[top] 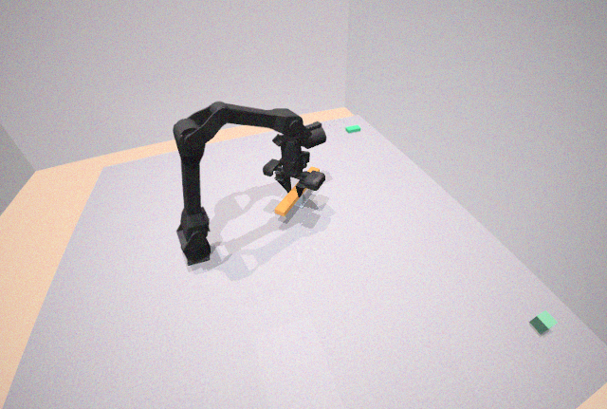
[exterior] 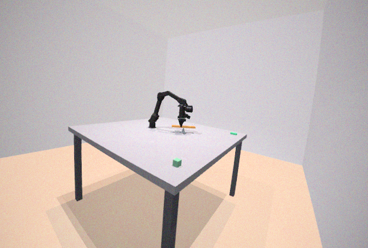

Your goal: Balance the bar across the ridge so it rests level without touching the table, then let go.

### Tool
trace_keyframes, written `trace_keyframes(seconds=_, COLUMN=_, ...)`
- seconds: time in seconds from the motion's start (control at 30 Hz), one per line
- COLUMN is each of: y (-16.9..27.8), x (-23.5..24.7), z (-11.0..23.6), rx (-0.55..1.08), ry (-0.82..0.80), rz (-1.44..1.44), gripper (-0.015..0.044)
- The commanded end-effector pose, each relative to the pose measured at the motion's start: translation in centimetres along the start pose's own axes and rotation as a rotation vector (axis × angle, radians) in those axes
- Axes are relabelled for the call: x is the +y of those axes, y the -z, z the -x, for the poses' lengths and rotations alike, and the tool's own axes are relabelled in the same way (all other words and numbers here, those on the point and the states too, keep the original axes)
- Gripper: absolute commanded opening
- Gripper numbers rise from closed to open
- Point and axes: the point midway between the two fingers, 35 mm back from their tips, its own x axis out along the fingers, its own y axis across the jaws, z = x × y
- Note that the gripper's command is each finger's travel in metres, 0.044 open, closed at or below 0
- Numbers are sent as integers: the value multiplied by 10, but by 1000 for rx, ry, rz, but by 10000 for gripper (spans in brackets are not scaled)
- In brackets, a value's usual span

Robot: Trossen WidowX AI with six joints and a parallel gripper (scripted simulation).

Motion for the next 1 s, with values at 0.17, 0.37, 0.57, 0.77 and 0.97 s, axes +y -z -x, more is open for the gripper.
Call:
trace_keyframes(seconds=0.17, y=0, x=0, z=0, rx=0, ry=0, rz=0, gripper=167)
trace_keyframes(seconds=0.37, y=0, x=0, z=0, rx=0, ry=0, rz=0, gripper=167)
trace_keyframes(seconds=0.57, y=0, x=0, z=0, rx=0, ry=0, rz=0, gripper=168)
trace_keyframes(seconds=0.77, y=0, x=0, z=0, rx=0, ry=0, rz=0, gripper=169)
trace_keyframes(seconds=0.97, y=0, x=0, z=0, rx=0, ry=0, rz=0, gripper=170)
